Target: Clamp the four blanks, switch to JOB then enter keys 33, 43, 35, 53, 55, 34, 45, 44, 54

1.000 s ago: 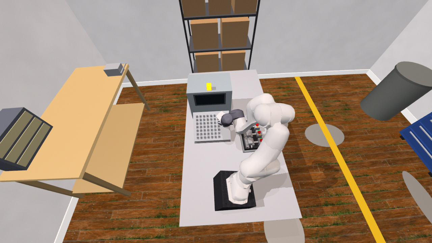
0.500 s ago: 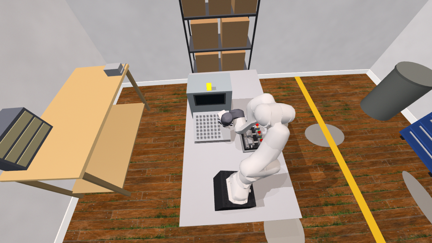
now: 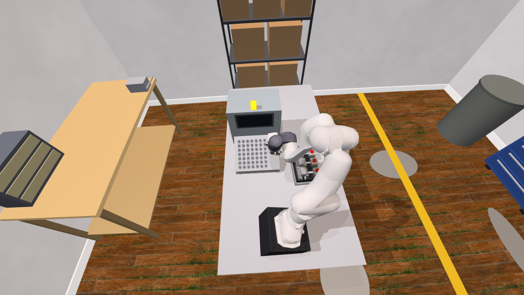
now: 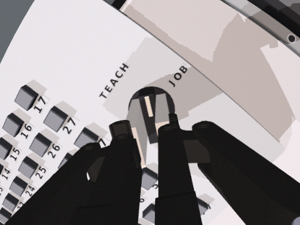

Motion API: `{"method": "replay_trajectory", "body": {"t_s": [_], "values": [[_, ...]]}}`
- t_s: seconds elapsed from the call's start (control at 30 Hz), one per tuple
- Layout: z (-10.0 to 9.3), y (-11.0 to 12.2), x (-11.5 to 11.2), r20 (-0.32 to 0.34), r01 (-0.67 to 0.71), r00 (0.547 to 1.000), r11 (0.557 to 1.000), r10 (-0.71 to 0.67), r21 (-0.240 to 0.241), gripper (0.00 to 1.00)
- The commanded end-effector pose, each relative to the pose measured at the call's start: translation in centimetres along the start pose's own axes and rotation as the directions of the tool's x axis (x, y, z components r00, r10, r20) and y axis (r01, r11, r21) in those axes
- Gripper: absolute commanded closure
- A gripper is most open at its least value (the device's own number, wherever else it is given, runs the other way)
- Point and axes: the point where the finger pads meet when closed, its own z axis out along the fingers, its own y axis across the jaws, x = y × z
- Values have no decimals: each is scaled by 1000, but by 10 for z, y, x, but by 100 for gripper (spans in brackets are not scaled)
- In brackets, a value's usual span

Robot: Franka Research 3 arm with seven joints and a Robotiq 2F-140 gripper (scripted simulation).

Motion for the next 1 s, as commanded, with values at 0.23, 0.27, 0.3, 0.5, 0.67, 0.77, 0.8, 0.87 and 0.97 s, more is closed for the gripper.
{"method": "replay_trajectory", "body": {"t_s": [0.23, 0.27, 0.3, 0.5, 0.67, 0.77, 0.8, 0.87, 0.97], "values": [[1, 1, -1, -18, -445, 895, 894, 446, 39, 100], [1, 1, -1, -16, -469, 883, 882, 470, 39, 100], [1, 1, -1, -15, -492, 870, 870, 493, 39, 100], [1, 1, -1, -12, -608, 793, 793, 609, 47, 100], [1, 1, -1, -7, -689, 724, 724, 690, 48, 100], [1, 1, -1, -5, -724, 689, 688, 725, 48, 100], [1, 1, -1, -4, -734, 678, 677, 735, 48, 100], [1, 1, -1, -3, -751, 659, 658, 752, 48, 100], [1, 1, -1, -3, -758, 651, 650, 759, 48, 100]]}}
